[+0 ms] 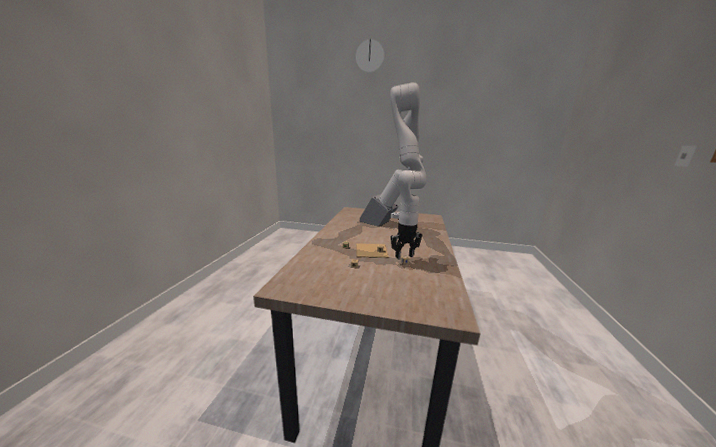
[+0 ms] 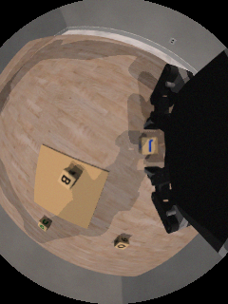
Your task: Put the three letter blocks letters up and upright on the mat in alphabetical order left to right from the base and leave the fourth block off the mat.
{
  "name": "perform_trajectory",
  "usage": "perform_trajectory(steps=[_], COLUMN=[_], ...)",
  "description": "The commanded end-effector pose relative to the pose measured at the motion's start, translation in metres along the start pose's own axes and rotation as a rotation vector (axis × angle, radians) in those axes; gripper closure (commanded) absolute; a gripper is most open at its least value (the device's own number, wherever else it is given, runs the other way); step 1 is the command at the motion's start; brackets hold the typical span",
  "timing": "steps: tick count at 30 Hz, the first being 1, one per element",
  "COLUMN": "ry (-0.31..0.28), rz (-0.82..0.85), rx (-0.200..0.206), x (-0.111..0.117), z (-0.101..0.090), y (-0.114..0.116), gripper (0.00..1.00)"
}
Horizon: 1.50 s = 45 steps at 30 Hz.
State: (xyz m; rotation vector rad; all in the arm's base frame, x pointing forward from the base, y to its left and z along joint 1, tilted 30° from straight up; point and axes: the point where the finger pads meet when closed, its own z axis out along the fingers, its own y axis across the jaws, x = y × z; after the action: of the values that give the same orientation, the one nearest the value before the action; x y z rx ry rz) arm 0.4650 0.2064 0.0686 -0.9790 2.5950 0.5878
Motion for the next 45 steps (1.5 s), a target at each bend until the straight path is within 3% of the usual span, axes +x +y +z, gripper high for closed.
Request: perform_trajectory(steps=[1, 11, 45], ry=[0.004, 0.004, 0.004], rz=[-0.004, -0.004, -0.004], rx=[-0.005, -0.005, -0.005], x=[0.000, 0.000, 0.000], z=[0.007, 0.019, 0.019], y=[0.003, 0.003, 0.003], gripper=[0.38, 0.38, 0.38])
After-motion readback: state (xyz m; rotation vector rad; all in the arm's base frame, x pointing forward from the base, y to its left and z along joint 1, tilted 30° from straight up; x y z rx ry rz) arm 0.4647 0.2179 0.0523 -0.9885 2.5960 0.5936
